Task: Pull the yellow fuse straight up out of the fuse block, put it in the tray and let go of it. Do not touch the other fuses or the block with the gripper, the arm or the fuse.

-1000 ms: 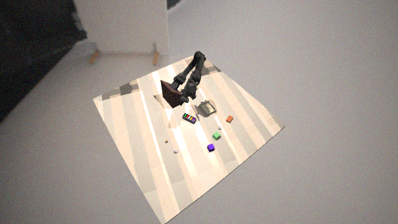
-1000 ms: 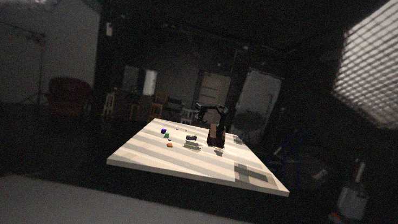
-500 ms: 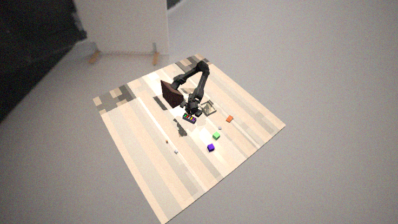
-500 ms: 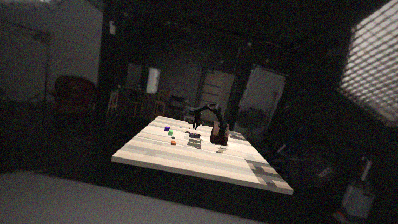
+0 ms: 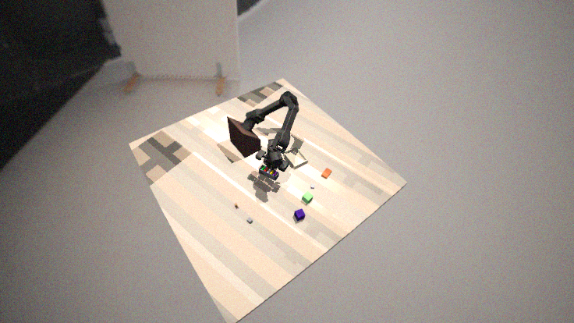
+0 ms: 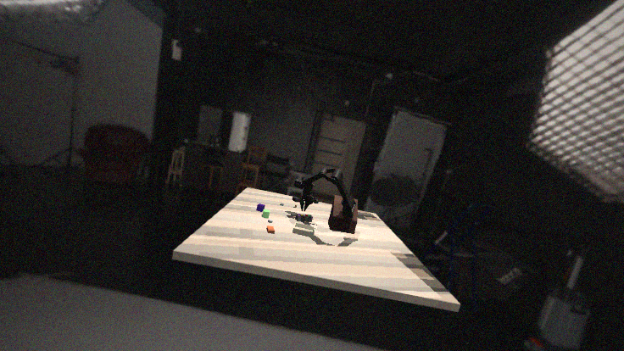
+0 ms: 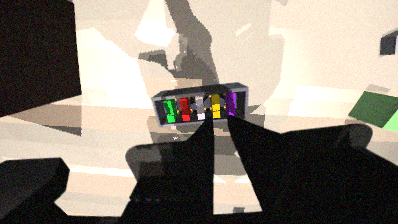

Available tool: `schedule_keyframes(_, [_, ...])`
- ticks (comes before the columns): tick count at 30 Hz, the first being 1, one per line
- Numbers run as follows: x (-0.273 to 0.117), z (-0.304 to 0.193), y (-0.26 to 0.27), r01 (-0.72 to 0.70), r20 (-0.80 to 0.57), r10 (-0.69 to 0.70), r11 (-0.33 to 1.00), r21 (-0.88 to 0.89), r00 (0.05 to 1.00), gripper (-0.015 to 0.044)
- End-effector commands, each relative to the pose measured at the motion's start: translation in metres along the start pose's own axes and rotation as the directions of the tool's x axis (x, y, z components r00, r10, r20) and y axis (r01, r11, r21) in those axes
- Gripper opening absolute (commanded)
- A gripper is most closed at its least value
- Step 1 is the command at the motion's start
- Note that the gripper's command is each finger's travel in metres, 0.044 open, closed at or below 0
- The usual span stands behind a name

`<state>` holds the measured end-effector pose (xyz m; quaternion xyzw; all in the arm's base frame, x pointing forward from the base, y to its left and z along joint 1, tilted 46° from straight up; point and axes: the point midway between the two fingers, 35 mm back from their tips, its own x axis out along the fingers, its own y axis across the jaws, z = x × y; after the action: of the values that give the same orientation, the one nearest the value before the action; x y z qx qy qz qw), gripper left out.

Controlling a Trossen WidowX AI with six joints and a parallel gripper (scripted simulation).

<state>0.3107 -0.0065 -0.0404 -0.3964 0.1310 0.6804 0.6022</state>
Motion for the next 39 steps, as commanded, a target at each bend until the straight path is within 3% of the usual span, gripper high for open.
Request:
schedule_keyframes(1, [0.003, 0.0, 0.0, 0.003, 0.002, -0.003, 1.0, 0.004, 1.0, 0.0073])
schedule_keyframes(39, [0.036, 0.003, 0.0, 0.004, 0.004, -0.004, 1.0, 0.004, 1.0, 0.0073])
